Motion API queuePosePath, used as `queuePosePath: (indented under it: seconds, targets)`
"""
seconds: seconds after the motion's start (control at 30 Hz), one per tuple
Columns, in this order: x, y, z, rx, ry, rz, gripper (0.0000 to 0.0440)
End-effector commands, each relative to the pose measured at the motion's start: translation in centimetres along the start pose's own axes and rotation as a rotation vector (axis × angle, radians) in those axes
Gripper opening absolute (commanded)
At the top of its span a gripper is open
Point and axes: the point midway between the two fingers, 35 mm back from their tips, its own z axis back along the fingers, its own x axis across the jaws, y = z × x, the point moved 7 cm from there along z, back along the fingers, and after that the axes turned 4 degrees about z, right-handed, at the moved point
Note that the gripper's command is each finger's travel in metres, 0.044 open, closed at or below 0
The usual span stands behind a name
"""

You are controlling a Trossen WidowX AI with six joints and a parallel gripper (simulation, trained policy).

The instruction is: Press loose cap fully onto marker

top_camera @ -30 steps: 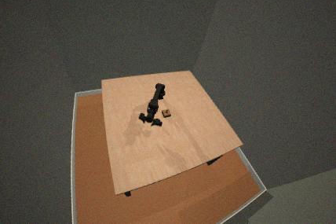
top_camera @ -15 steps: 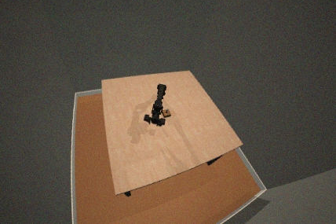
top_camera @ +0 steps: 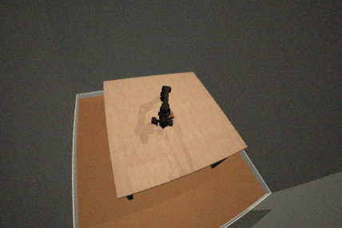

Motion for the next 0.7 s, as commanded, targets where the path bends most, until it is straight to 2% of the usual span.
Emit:
queuePosePath:
  seconds: [0.0, 0.67]
  targets:
    - [-0.9, -0.3, 0.1, -0.019, 0.014, 0.014, 0.0299]
    - [-2.6, -2.1, -1.9, -0.134, 0.043, 0.054, 0.0284]
